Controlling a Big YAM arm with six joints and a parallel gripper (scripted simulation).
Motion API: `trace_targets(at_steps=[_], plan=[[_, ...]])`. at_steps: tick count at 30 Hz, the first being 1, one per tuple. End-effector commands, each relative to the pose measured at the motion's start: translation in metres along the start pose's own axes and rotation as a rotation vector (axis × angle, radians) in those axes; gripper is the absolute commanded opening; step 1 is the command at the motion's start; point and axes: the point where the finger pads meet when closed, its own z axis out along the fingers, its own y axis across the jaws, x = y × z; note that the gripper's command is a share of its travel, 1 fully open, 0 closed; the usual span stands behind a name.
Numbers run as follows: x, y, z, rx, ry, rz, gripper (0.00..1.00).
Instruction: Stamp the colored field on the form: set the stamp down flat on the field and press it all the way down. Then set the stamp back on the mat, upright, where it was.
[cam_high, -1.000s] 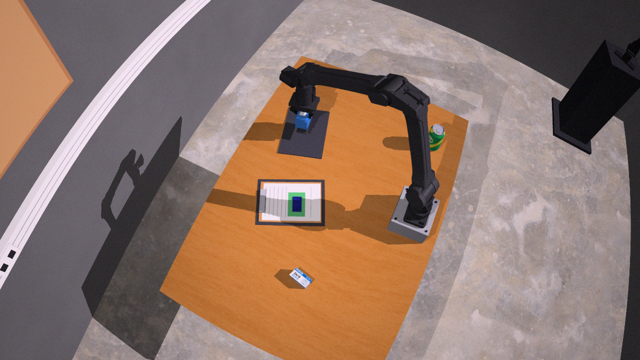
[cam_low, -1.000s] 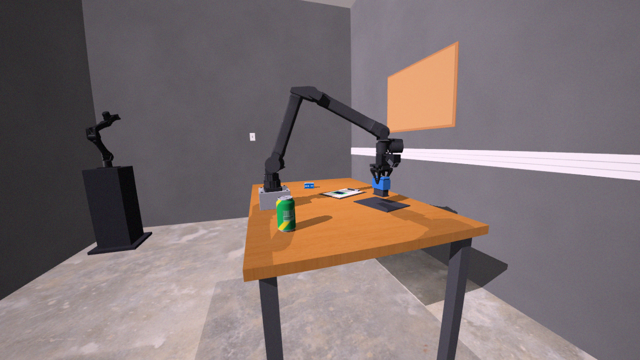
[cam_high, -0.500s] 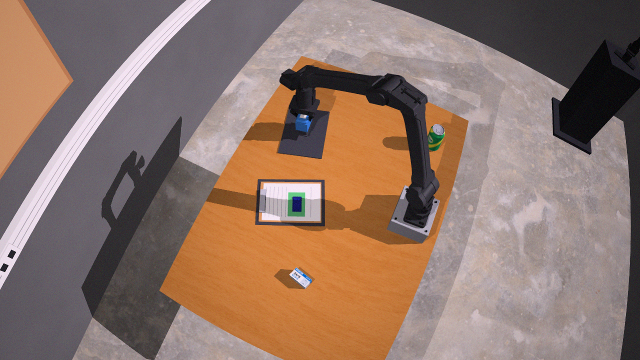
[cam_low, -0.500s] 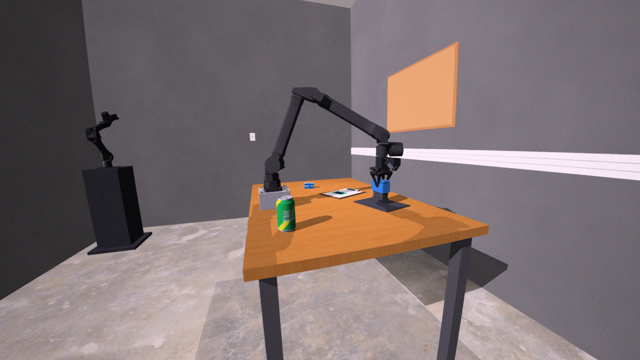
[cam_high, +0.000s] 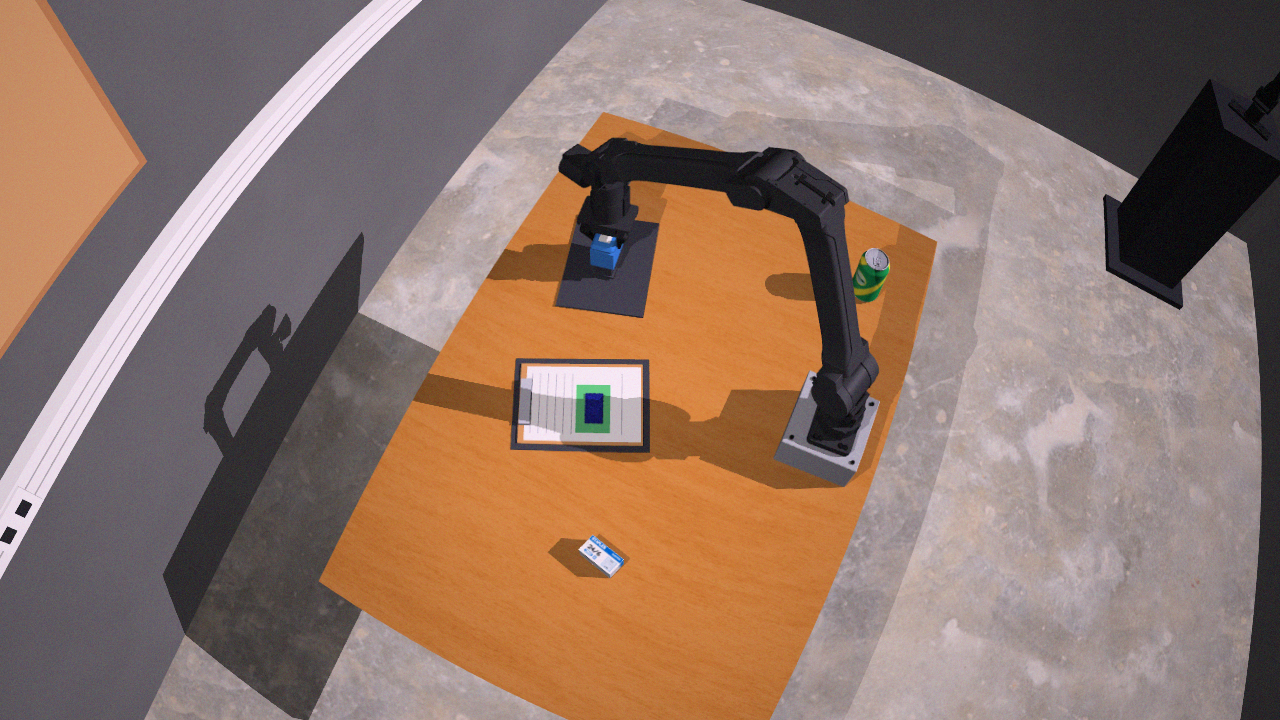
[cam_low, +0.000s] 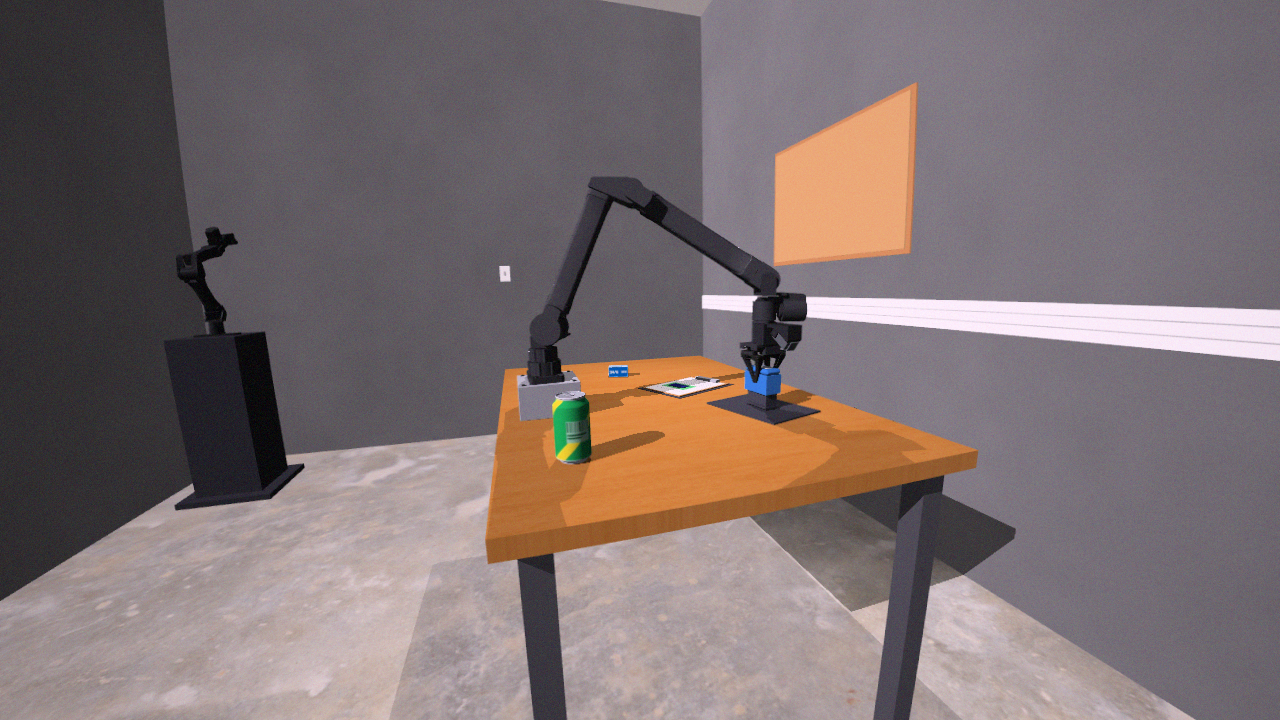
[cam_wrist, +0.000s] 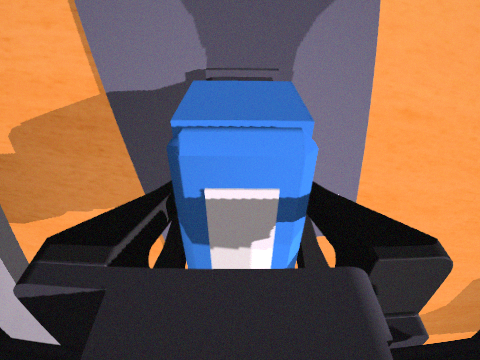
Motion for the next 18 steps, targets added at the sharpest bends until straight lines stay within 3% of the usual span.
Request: trace_targets(at_steps=[1, 15, 18], plan=[[-0.0040, 0.0043, 0.0045, -0.011, -0.007, 0.002, 0.28], [-0.0048, 0.0007, 0.0084, -0.007, -0.005, 0.003, 0.28], [-0.0077, 0.0030, 0.0023, -0.021, -0.012, 0.003, 0.28]])
